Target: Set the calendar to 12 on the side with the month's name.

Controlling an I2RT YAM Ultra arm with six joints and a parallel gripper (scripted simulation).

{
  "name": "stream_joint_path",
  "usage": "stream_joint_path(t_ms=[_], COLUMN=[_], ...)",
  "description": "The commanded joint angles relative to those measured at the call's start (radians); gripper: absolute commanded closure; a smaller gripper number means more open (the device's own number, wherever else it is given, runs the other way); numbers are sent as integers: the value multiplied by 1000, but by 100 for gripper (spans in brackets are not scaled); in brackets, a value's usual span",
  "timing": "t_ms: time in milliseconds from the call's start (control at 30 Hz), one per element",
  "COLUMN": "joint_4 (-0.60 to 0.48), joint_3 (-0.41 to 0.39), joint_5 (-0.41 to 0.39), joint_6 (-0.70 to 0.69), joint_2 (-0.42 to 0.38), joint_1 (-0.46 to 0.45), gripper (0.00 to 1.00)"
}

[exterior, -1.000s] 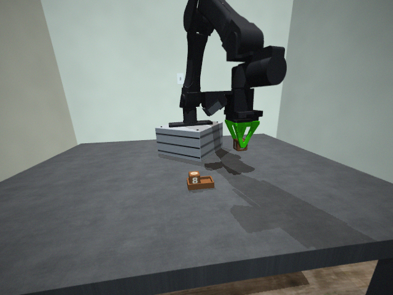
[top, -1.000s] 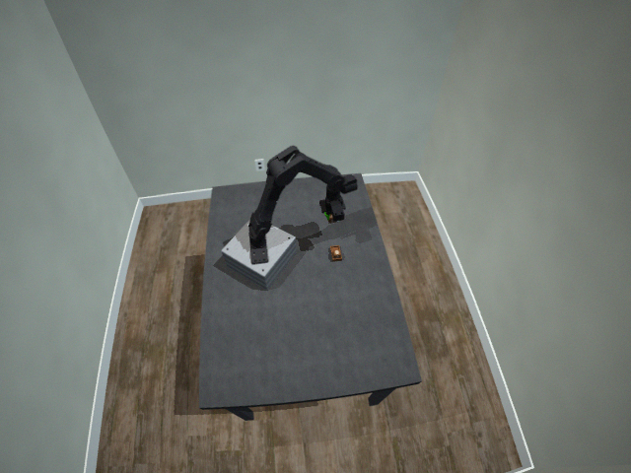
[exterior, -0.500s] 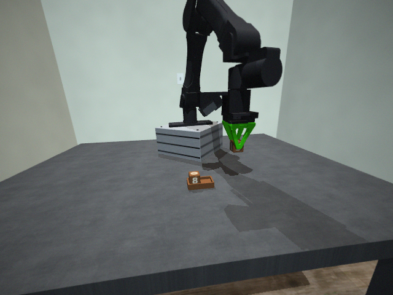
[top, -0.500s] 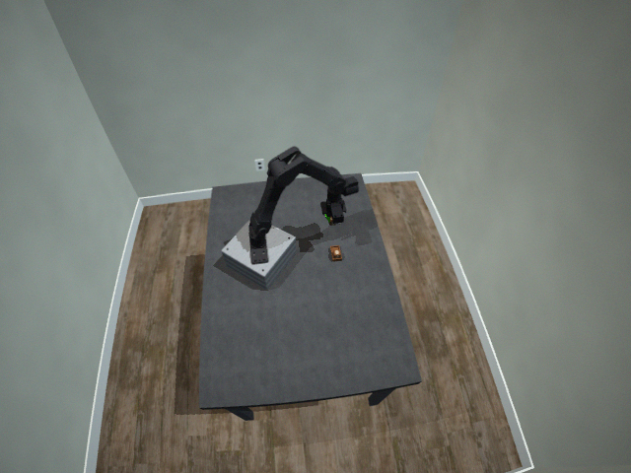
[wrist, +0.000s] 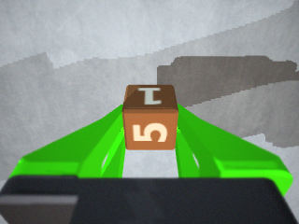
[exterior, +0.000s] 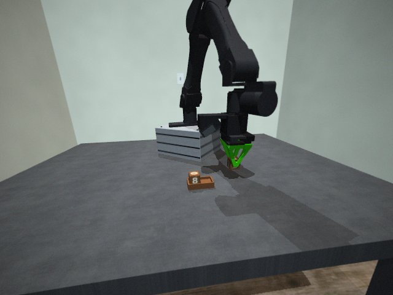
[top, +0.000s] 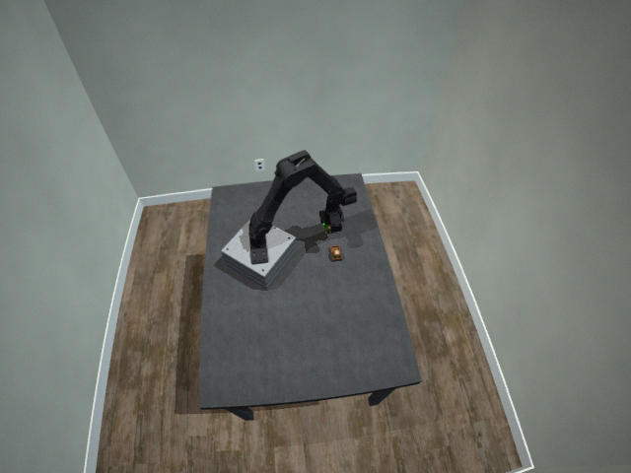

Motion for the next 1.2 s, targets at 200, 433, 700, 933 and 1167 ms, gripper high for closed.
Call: stream_joint_path(t_ms=[200,433,700,933,1167], joint_4=[130,166,164,168,168], joint_3=[-14,-18,-18,-19,-19], joint_5=[4,4,4,4,4], joint_6=[-3,-3,-4,-3,-3], joint_2=[62,93,92,94,94], joint_1=[-2,-2,-2,-2,-2], gripper=[74,74,74,74,74])
